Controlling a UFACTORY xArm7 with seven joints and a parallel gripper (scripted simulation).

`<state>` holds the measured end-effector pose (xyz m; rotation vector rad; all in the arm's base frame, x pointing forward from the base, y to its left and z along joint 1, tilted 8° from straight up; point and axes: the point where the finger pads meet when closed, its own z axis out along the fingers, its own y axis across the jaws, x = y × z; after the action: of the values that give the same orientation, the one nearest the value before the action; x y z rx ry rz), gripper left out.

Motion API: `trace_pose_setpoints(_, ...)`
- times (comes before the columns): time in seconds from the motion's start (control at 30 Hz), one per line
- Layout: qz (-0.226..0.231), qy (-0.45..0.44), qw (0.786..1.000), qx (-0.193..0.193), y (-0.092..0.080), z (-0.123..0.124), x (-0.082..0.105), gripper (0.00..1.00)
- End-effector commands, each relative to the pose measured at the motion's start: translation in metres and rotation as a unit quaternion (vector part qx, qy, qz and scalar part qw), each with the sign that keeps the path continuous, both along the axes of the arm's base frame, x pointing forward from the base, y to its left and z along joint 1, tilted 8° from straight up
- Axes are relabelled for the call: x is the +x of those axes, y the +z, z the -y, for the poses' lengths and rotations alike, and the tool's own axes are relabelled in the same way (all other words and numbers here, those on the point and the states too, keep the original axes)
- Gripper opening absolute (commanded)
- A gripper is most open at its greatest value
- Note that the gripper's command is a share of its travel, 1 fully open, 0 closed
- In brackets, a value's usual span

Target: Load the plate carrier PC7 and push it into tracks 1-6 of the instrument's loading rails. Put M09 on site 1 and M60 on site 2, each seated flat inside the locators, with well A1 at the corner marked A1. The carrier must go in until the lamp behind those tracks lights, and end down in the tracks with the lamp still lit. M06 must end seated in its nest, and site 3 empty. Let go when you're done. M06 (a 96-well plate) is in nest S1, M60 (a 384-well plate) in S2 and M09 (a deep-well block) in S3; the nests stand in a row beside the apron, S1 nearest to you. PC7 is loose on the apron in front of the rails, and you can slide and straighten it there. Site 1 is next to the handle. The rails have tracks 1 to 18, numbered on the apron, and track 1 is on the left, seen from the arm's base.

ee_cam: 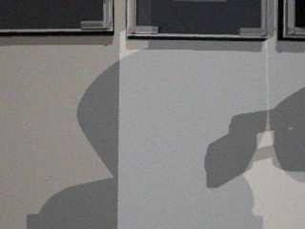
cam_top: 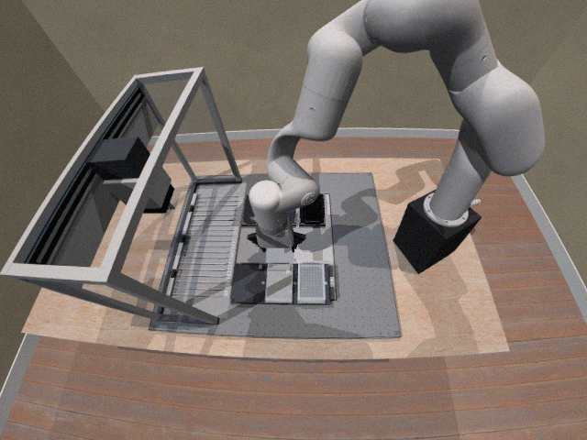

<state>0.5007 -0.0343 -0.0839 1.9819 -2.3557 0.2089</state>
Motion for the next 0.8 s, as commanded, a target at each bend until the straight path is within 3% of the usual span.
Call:
trace_pose_setpoints(0.0,0.002,0.0,1.0,0.0,0.008,-0.001,0.001,1.0)
trace_pose_setpoints(0.77,0.002,0.0,1.0,0.0,0.038,-0.005,0.0,1.0)
